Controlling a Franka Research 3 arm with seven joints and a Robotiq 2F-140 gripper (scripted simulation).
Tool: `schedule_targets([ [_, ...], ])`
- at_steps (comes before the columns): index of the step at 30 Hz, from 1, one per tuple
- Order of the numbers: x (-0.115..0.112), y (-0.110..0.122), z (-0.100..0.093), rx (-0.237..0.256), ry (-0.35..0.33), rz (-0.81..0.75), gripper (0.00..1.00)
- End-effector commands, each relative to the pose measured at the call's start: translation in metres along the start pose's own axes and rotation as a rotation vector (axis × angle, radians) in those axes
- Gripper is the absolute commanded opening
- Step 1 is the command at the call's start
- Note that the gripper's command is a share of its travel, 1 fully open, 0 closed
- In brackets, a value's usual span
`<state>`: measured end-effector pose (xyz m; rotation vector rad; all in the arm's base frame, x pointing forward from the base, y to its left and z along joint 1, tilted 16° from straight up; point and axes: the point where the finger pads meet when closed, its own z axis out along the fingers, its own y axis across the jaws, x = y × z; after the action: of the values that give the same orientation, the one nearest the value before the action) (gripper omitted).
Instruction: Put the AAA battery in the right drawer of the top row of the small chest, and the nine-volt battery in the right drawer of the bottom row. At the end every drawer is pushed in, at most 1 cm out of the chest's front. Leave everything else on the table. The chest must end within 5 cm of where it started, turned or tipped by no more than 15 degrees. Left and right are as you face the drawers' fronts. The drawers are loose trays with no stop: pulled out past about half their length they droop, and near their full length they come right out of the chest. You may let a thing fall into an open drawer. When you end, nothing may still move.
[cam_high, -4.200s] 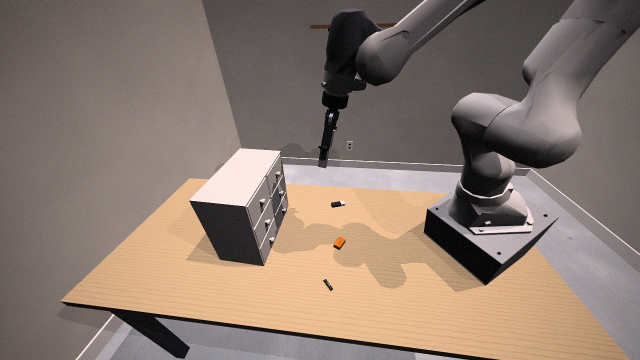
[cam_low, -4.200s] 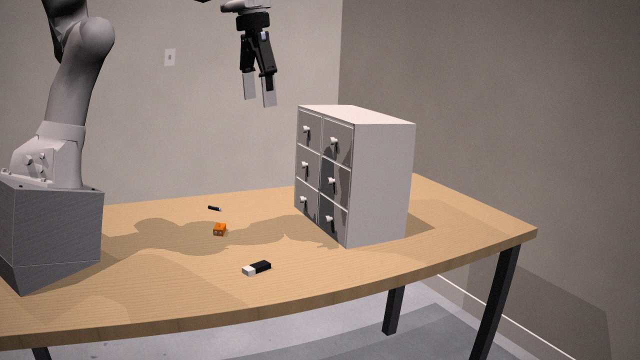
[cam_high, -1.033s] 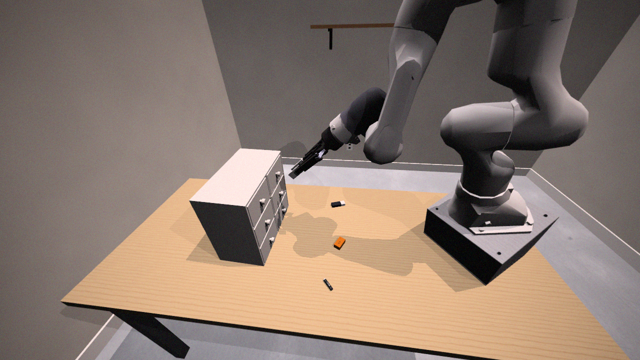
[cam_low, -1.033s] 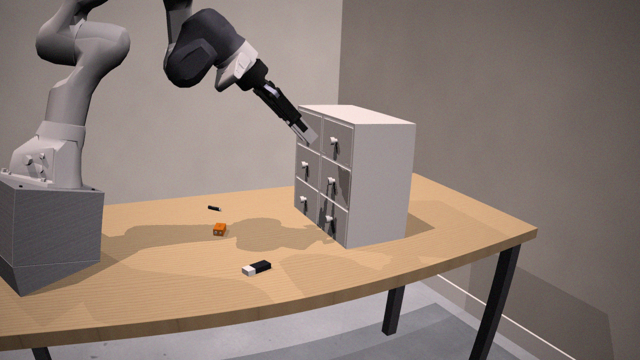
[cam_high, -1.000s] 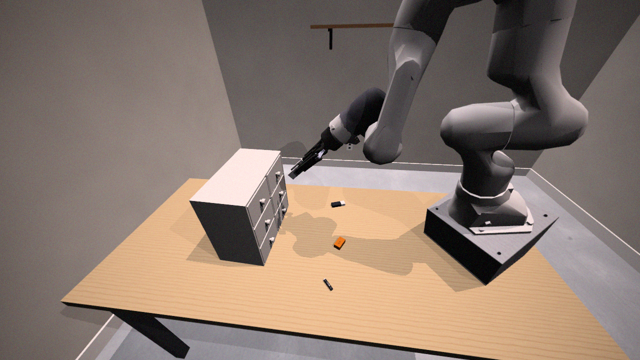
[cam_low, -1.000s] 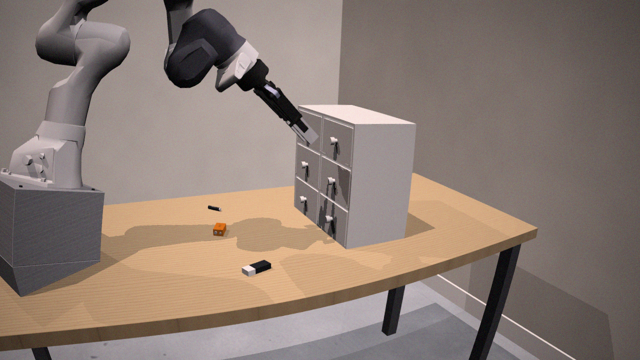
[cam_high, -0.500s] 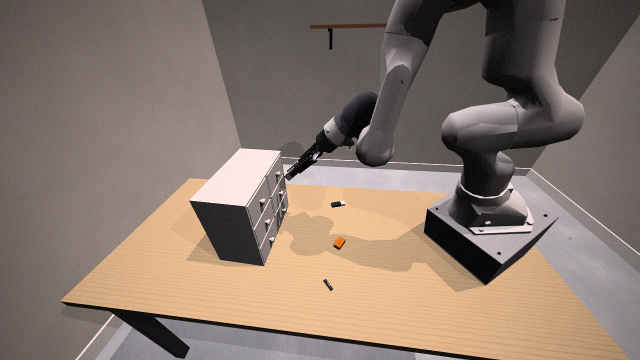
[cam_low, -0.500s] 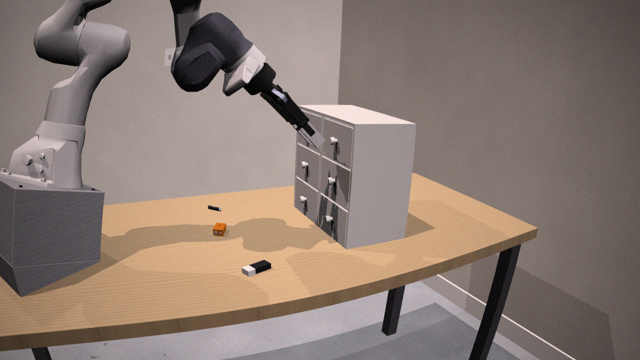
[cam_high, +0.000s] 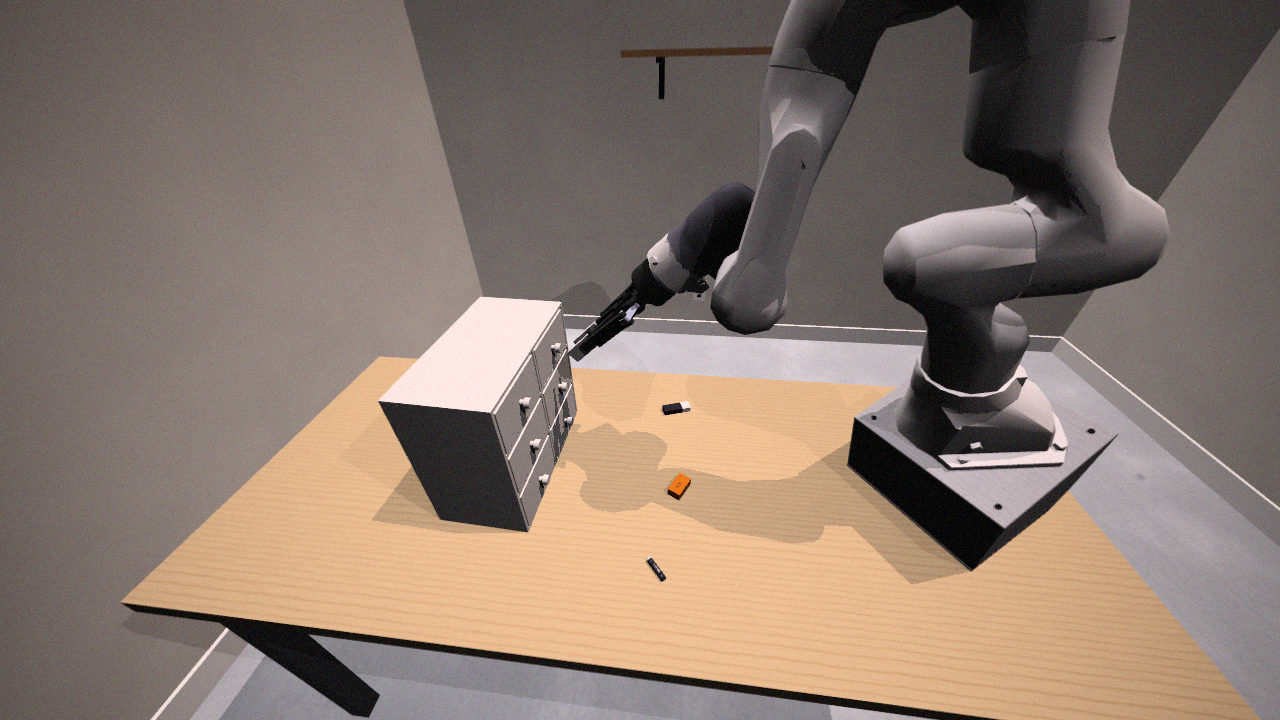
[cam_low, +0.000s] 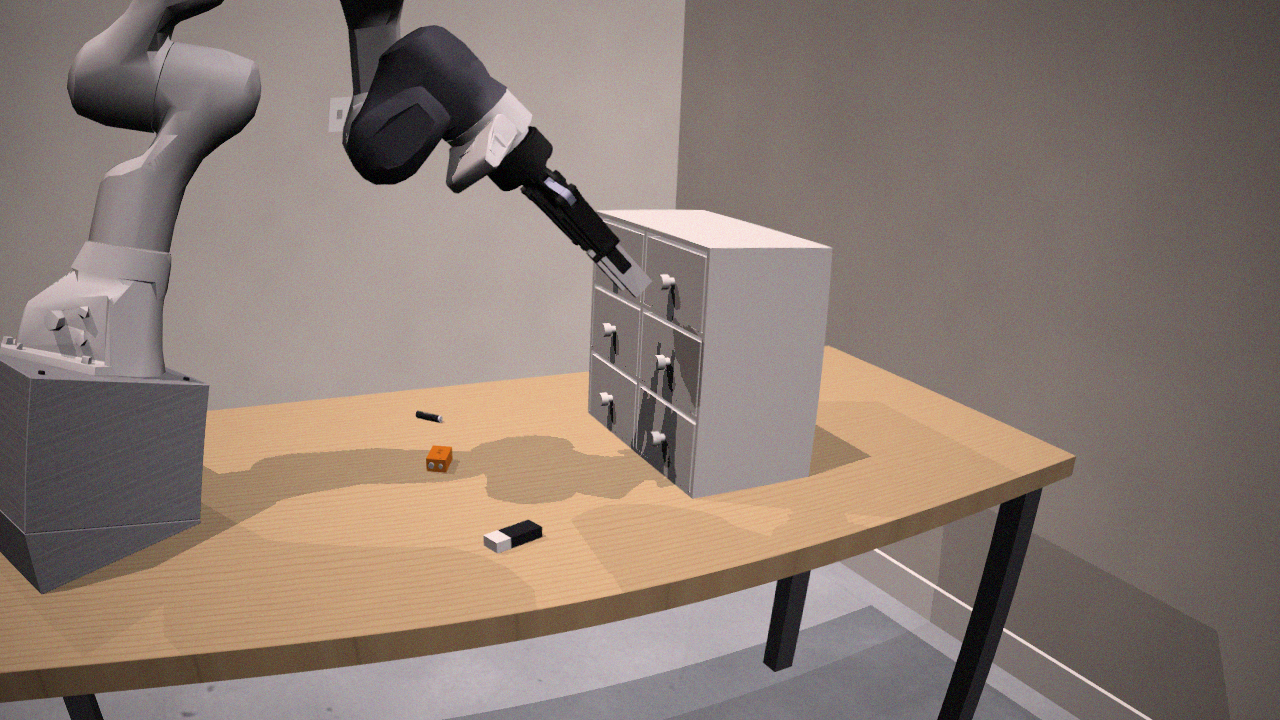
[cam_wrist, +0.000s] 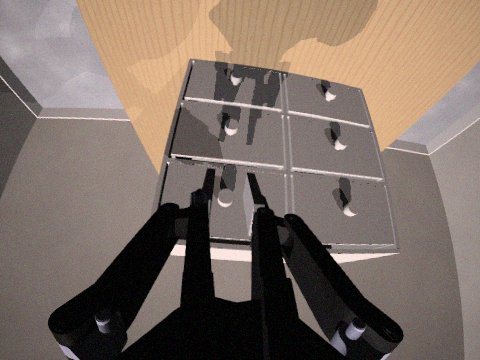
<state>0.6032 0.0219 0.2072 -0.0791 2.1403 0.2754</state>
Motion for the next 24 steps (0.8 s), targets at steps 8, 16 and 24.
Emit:
schedule_targets([
  [8, -0.0017, -0.0008, -0.0001, 0.001, -0.004, -0.003, 0.20],
  [16, -0.0031, -0.0013, -0.0002, 0.001, -0.004, -0.003, 0.20],
  [24, -0.0036, -0.0015, -0.0002, 0.001, -0.004, -0.003, 0.20],
])
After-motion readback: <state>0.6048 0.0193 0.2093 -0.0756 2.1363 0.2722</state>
